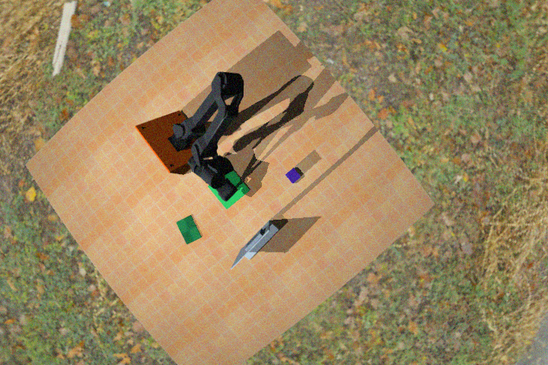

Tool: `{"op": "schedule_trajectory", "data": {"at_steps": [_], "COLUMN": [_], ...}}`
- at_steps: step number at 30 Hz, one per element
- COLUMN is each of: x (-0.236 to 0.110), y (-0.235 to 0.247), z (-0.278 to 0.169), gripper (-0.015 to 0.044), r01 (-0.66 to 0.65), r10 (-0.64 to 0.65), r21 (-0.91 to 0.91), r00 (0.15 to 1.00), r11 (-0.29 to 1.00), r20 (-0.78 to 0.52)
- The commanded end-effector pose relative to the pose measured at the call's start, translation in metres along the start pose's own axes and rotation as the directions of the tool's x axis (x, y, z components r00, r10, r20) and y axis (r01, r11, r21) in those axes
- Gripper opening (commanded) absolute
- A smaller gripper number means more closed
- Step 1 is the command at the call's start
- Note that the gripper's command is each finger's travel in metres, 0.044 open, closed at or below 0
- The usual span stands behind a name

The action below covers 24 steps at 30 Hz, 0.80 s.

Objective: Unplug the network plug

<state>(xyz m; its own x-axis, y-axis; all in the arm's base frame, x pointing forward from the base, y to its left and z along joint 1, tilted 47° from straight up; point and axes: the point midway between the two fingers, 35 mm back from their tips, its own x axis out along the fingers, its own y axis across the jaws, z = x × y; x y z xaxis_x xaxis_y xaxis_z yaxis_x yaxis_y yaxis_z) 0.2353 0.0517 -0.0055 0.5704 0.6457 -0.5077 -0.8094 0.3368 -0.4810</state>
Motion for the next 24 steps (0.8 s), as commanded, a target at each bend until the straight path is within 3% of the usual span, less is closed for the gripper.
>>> {"op": "schedule_trajectory", "data": {"at_steps": [1,6,12,24], "x": [0.0,0.0,0.0,-0.0043], "y": [0.0,0.0,0.0,0.0], "z": [0.0,0.0,0.0,-0.0013], "gripper": [0.0,0.0,0.0156,0.0156], "r01": [0.0,0.0,0.0,-0.003], "r10": [0.0,0.0,0.0,0.003], "r21": [0.0,0.0,0.0,0.0], "r00": [1.0,1.0,1.0,1.0], "r11": [1.0,1.0,1.0,1.0], "r20": [0.0,0.0,0.0,-0.003]}}
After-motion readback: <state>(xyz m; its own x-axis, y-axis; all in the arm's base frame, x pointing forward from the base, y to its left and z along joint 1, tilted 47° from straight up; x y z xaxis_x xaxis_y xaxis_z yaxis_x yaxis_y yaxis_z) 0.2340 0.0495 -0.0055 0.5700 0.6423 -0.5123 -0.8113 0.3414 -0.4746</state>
